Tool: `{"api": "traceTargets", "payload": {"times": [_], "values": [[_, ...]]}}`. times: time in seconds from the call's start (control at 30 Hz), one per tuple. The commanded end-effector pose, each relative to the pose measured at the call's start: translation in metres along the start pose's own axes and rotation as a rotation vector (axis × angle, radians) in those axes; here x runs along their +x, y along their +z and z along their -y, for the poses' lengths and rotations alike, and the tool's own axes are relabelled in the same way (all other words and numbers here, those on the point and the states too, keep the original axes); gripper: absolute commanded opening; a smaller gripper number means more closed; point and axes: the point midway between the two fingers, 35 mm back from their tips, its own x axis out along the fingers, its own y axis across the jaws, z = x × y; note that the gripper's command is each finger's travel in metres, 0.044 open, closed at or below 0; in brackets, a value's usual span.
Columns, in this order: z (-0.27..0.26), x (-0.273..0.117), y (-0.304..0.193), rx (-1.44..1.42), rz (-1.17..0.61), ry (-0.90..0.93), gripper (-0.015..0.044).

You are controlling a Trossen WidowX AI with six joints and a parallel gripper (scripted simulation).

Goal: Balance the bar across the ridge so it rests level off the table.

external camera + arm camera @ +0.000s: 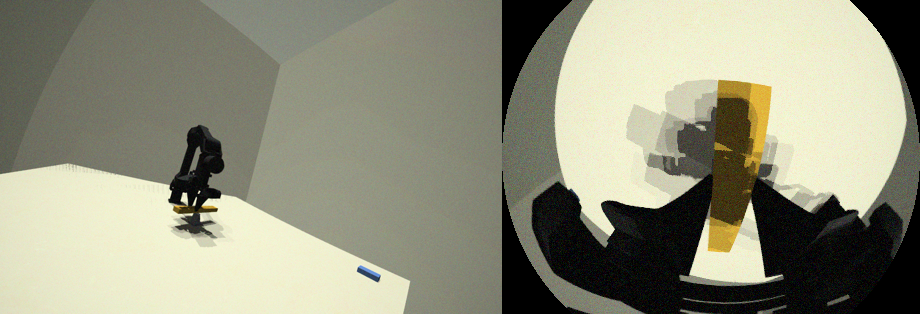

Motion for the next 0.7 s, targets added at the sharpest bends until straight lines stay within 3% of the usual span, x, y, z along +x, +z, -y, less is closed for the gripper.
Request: {"api": "traceTargets", "payload": {"times": [0.0, 0.67], "values": [[-0.0003, 0.0008, -0.0005, 0.000, -0.003, 0.001, 0.0000], [-0.0003, 0.0025, -0.0006, 0.000, -0.003, 0.001, 0.0000]]}}
